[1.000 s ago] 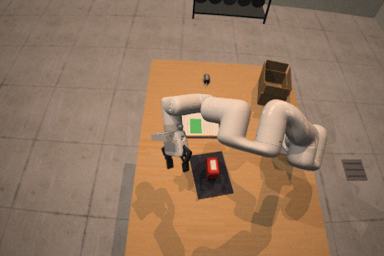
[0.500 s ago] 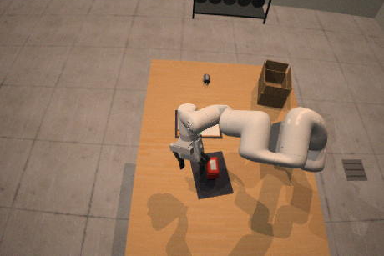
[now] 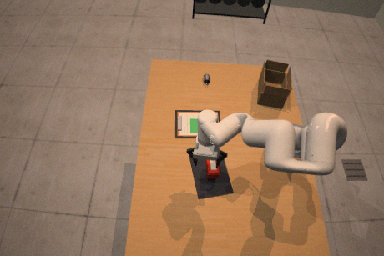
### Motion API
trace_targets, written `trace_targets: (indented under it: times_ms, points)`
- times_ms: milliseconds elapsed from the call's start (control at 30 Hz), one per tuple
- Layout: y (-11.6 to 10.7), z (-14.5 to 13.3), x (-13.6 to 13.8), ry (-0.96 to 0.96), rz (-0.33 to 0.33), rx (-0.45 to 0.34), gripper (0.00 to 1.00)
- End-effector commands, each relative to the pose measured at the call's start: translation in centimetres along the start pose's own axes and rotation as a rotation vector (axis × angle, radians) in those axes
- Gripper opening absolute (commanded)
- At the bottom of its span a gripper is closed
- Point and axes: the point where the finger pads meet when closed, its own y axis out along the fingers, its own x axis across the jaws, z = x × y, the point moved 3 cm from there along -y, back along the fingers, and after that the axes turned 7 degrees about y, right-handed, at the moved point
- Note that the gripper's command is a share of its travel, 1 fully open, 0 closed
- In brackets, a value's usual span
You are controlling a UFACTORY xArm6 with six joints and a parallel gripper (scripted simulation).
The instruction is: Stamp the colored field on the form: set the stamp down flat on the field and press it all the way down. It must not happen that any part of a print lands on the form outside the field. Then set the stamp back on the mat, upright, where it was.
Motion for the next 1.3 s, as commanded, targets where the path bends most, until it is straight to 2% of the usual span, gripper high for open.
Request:
trace_targets:
  times_ms: [0,233,867,933,1067,1267]
  points:
    - [-0.1,-1.7,-2.0,-0.131,-0.083,-0.104,1.0]
    - [-0.2,-2.9,-3.3,-0.218,-0.108,-0.17,1.0]
    - [-0.3,-2.9,-3.3,-0.221,-0.108,-0.171,1.0]
    - [-1.2,-2.7,-3.4,-0.222,-0.109,-0.168,1.0]
    - [-4.7,-2.2,-3.9,-0.222,-0.109,-0.17,1.0]
    - [-5.1,-2.2,-4.0,-0.221,-0.109,-0.171,1.0]
